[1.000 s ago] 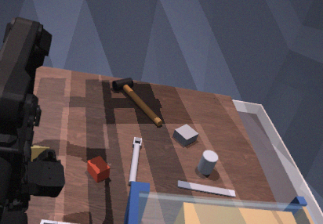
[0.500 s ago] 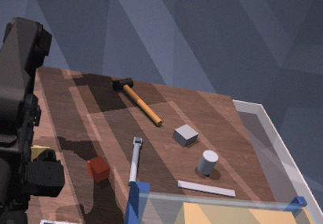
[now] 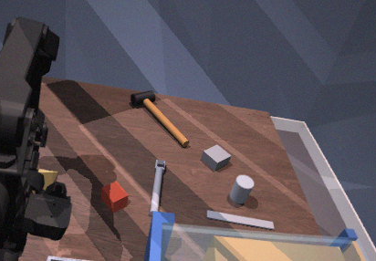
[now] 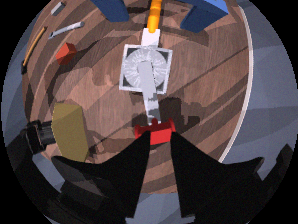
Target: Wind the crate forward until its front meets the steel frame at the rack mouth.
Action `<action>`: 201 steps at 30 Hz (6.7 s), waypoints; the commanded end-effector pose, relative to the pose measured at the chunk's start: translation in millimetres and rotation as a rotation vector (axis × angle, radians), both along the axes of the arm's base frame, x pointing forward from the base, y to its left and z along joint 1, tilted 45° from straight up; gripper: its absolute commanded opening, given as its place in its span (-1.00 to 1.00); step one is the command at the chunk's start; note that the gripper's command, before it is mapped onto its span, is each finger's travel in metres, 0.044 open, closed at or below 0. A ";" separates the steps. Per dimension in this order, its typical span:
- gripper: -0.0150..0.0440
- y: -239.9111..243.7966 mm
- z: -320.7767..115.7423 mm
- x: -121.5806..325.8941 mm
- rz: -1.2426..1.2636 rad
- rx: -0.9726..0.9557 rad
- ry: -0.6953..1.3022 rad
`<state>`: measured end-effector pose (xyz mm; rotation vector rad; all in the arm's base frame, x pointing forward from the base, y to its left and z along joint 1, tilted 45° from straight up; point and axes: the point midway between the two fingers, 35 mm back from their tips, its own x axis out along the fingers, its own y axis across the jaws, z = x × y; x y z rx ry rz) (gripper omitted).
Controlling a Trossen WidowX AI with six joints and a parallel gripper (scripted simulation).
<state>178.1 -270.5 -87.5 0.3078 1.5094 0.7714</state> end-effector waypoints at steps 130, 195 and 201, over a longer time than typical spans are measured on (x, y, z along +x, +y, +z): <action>-0.49 32.7 -76.7 -36.2 -1.237 -0.291 0.512; -0.49 11.1 -110.8 56.1 -1.238 -0.286 0.503; -0.49 13.1 -110.7 65.8 -1.238 -0.285 0.502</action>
